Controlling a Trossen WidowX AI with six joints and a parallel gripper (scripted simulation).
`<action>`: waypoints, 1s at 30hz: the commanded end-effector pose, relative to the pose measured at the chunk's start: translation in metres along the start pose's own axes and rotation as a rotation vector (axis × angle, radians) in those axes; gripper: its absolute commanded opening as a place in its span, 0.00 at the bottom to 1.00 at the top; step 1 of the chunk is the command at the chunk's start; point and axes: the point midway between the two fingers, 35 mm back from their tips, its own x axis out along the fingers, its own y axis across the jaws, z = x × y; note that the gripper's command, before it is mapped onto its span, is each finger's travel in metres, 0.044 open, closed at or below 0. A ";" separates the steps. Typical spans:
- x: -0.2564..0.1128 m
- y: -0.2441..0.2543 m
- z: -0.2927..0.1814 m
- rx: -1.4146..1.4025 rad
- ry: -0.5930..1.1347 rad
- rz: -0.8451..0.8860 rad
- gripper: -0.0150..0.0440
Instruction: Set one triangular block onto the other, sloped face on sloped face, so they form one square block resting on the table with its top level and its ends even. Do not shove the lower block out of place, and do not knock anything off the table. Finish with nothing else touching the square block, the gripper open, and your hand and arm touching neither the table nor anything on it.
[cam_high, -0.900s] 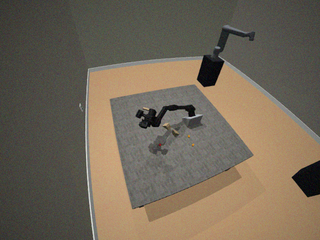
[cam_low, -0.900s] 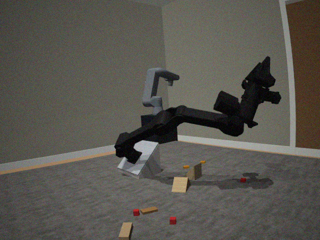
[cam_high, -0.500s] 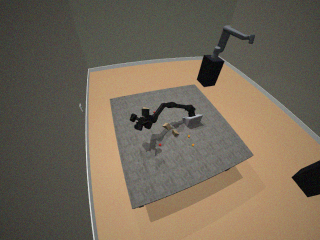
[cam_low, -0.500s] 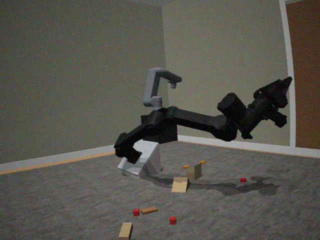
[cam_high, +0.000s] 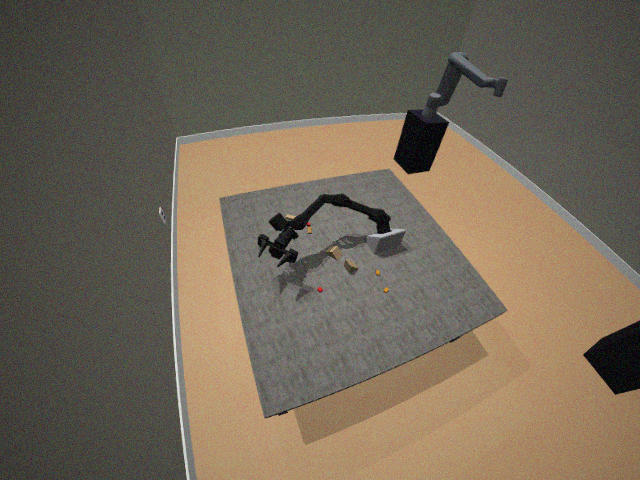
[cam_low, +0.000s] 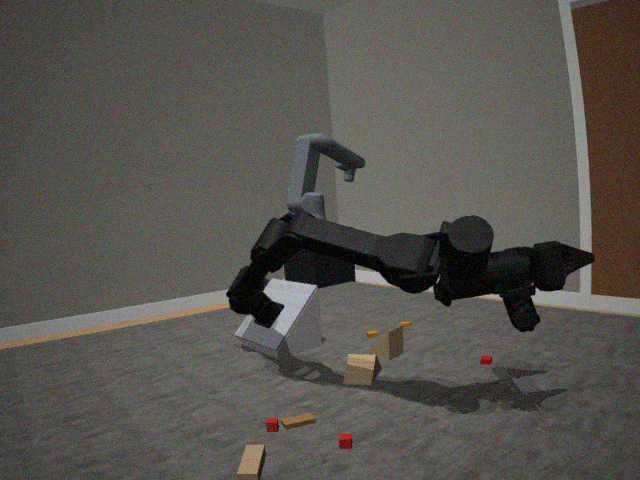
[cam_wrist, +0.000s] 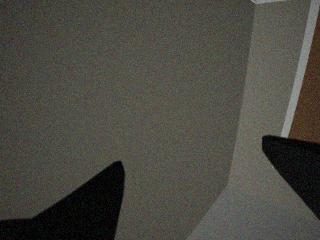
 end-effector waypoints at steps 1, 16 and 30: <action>-0.049 -0.016 0.045 -0.087 -0.252 -0.175 1.00; -0.207 -0.085 0.095 -0.254 -0.543 -0.796 1.00; -0.329 -0.122 0.078 -0.303 -0.506 -1.262 1.00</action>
